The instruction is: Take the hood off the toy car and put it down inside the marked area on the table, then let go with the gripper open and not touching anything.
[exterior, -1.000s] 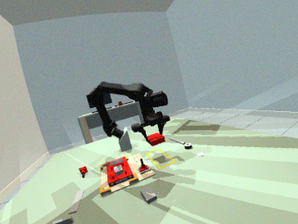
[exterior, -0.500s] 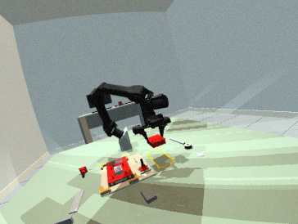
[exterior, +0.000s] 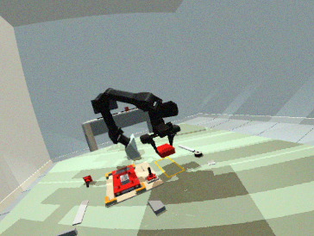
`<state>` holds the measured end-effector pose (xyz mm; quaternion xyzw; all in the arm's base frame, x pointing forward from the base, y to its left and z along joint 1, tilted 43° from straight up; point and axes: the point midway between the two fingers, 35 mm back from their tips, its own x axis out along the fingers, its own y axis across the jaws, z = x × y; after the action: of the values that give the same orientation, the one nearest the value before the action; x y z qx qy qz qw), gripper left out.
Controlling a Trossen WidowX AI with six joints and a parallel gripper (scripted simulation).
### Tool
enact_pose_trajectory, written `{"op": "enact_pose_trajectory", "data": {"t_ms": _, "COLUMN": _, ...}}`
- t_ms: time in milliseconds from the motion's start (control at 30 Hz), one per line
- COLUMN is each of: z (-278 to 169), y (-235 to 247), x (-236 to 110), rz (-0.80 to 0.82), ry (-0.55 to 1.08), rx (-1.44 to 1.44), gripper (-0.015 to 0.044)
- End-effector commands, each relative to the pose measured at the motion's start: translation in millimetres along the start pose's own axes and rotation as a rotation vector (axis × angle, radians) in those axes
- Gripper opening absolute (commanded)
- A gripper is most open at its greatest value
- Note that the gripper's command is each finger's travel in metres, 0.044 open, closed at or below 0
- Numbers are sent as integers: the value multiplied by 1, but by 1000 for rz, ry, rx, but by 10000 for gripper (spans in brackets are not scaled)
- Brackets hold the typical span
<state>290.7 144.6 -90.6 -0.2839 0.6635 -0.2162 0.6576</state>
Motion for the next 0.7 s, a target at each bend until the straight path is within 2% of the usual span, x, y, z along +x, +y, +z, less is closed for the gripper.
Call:
{"op": "enact_pose_trajectory", "data": {"t_ms": 0, "z": -1, "y": -1, "x": 4, "rz": -7, "ry": -2, "rx": -9, "gripper": 0}}
{"op": "enact_pose_trajectory", "data": {"t_ms": 667, "z": 0, "y": -1, "x": 18, "rz": -7, "ry": -2, "rx": -9, "gripper": 0}}
